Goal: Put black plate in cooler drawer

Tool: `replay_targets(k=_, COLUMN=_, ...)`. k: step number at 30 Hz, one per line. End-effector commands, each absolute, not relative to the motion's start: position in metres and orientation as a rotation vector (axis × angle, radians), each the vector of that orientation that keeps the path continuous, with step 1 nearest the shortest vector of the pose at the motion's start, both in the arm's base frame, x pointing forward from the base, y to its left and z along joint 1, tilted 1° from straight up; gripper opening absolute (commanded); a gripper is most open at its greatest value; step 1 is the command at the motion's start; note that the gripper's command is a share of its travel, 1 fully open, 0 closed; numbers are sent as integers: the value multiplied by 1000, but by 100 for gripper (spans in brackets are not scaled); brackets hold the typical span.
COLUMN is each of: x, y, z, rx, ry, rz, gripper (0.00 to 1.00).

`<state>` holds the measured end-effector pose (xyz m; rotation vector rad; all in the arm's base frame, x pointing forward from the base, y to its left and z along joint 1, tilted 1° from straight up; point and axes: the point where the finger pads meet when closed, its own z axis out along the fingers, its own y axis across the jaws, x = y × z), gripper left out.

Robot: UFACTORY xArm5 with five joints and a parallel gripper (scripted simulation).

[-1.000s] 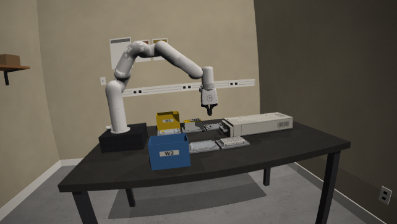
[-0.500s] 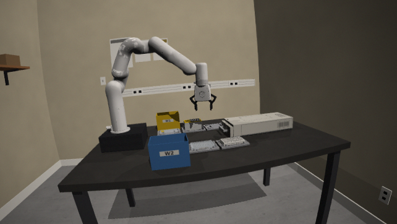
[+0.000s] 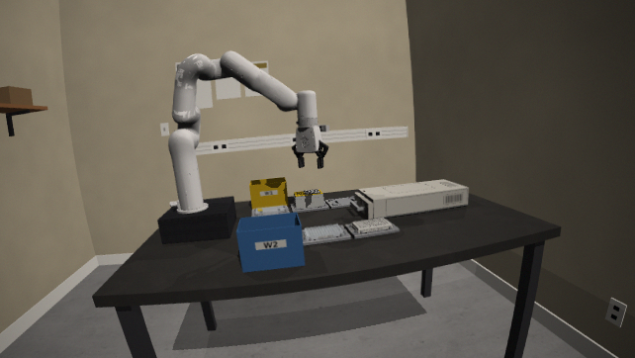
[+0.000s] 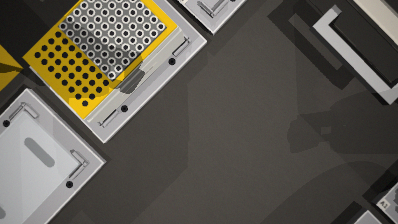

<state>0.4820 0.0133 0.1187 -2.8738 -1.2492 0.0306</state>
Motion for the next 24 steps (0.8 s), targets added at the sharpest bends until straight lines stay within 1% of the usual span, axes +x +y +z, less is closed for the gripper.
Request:
replay_targets(k=1, x=472, y=13, z=129, rx=-2934, ry=-1113, rz=16, gripper=100)
replay_targets(k=11, x=431, y=10, z=158, rx=-3080, ry=-611, rz=17, gripper=100)
replay_targets(k=16, x=430, y=10, z=158, rx=-3107, ry=-456, rz=17, gripper=100)
replay_targets(k=24, x=430, y=10, z=158, rx=-3141, ry=-39, rz=17, gripper=100)
